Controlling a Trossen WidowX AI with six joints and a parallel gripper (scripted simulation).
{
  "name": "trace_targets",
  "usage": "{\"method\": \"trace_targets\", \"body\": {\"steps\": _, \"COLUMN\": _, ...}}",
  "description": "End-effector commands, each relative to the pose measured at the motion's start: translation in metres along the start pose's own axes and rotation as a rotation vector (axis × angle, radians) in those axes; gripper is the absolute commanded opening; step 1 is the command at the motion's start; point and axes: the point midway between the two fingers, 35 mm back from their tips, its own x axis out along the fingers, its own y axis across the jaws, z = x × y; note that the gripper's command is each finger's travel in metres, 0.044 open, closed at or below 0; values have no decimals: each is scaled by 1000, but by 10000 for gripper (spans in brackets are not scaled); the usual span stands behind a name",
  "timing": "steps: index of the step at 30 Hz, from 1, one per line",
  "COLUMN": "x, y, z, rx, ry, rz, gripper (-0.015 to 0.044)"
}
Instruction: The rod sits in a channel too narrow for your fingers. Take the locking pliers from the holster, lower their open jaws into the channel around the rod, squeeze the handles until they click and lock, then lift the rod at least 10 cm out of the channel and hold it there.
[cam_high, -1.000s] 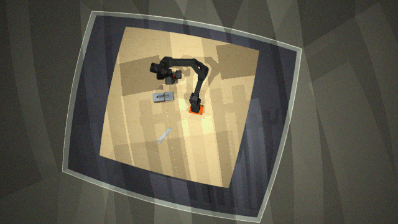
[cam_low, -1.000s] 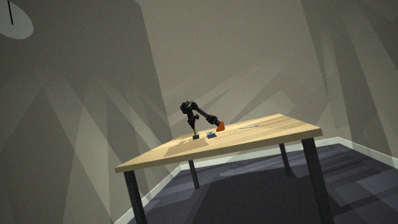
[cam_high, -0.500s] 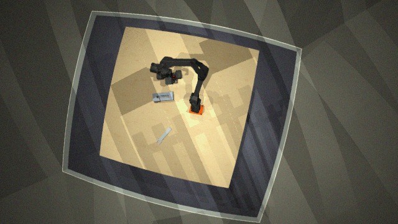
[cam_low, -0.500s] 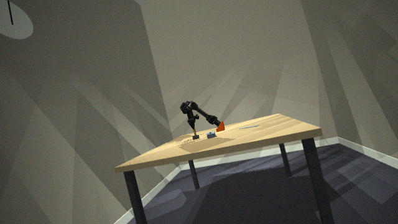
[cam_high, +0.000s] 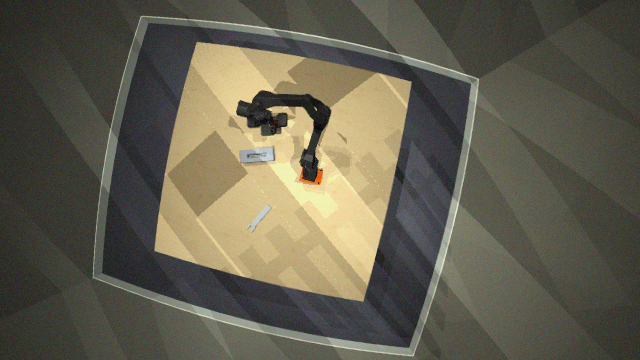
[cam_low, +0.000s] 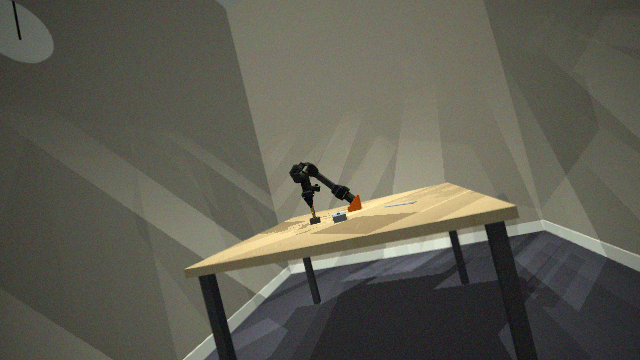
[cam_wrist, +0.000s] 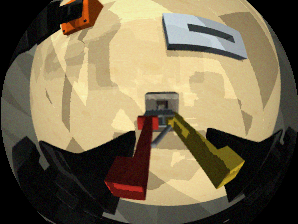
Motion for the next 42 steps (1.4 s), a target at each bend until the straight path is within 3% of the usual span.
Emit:
{"method": "trace_targets", "body": {"steps": 1, "x": 0, "y": 0, "z": 0, "rx": -1, "ry": 2, "rz": -3, "gripper": 335}}
{"method": "trace_targets", "body": {"steps": 5, "x": 0, "y": 0, "z": 0, "rx": -1, "ry": 2, "rz": -3, "gripper": 315}}
{"method": "trace_targets", "body": {"steps": 42, "x": -39, "y": 0, "z": 2, "rx": -23, "ry": -2, "rz": -18, "gripper": 315}}
